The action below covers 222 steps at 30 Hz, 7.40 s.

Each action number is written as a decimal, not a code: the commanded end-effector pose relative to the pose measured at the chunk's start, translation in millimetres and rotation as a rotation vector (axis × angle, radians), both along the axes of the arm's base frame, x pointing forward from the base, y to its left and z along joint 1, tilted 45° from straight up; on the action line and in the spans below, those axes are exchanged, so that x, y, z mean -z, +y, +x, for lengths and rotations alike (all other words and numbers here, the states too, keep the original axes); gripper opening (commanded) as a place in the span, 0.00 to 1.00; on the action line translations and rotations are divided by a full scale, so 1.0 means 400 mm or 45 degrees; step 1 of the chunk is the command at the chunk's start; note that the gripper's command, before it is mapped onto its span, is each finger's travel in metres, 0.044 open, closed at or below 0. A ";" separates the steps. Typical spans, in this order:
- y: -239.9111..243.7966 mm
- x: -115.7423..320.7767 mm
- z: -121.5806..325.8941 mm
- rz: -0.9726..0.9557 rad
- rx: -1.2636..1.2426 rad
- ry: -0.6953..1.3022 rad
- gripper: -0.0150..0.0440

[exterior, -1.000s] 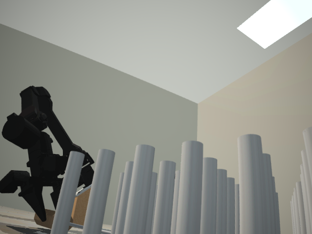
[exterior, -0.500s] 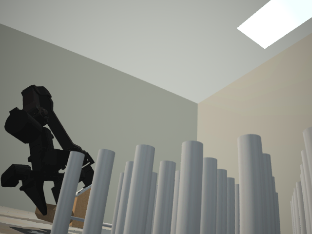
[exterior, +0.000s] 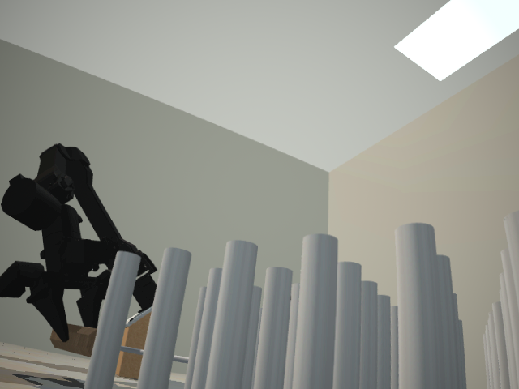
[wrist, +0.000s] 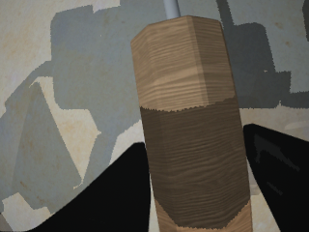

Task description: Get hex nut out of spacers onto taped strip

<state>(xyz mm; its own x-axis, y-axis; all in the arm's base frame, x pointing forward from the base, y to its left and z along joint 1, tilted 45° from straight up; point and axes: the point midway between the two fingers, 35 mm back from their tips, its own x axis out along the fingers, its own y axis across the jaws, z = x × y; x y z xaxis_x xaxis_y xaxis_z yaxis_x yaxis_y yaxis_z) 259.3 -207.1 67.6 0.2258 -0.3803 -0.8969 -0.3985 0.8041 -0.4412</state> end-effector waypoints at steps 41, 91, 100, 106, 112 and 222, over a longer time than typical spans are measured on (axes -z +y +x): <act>0.432 -0.052 0.172 0.162 -0.199 0.029 0.25; 1.165 0.367 -0.006 0.291 -0.201 0.170 0.25; 1.251 0.452 -0.122 0.273 -0.197 0.184 0.25; 1.292 0.510 -0.207 0.257 -0.195 0.188 0.25; 1.320 0.568 -0.296 0.238 -0.193 0.186 0.25; 1.179 0.920 -0.571 0.179 -0.192 0.152 0.25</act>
